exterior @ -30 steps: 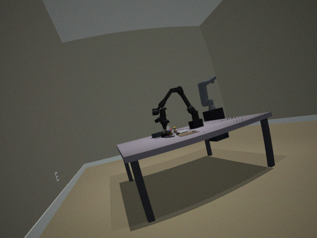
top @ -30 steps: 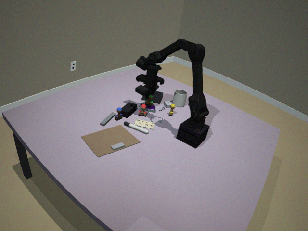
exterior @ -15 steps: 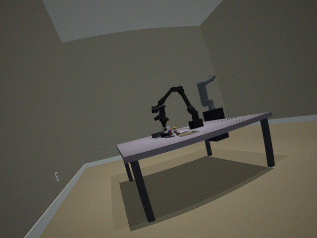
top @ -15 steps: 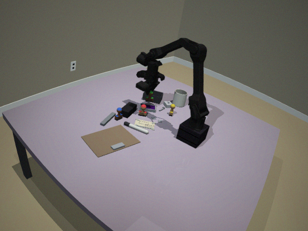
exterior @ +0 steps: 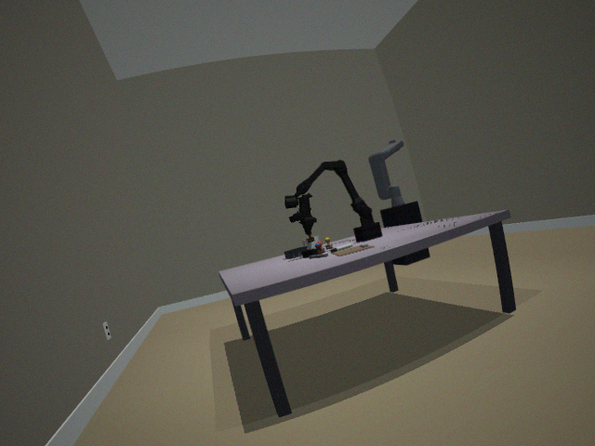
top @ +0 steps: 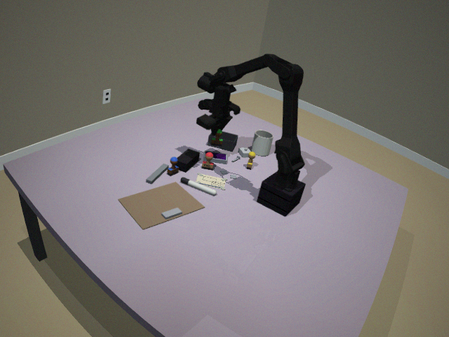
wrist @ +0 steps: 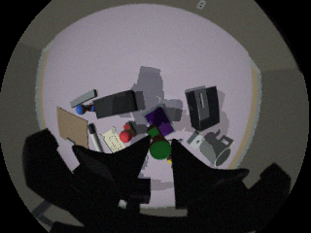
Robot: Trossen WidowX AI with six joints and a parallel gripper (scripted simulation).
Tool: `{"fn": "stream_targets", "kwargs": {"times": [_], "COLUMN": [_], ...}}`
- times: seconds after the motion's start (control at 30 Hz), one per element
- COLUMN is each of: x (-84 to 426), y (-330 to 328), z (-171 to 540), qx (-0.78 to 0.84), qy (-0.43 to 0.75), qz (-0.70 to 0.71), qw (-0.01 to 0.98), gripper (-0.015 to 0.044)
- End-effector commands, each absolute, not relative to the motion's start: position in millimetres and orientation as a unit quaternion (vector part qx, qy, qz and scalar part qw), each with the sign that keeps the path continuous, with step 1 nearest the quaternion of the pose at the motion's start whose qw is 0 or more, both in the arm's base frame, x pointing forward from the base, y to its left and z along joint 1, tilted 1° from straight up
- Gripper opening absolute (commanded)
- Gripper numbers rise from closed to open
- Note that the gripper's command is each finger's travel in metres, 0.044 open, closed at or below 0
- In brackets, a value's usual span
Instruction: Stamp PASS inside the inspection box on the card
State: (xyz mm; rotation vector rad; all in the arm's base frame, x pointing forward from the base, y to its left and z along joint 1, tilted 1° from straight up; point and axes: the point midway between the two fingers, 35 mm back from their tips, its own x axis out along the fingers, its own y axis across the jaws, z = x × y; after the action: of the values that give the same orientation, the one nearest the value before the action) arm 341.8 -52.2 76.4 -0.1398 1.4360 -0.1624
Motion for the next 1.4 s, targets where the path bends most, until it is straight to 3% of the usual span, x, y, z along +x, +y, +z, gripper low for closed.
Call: {"fn": "stream_targets", "kwargs": {"times": [0.0, 0.77, 1.37], "x": [334, 265, 263], "y": [-34, 69, 72], "z": [78, 72, 63], "qx": [-0.056, 0.015, 0.016], "qy": [0.657, 0.660, 0.658], "qz": [-0.082, -0.155, -0.158], "qw": [0.747, 0.735, 0.736], "gripper": [0.0000, 0.0000, 0.0000]}}
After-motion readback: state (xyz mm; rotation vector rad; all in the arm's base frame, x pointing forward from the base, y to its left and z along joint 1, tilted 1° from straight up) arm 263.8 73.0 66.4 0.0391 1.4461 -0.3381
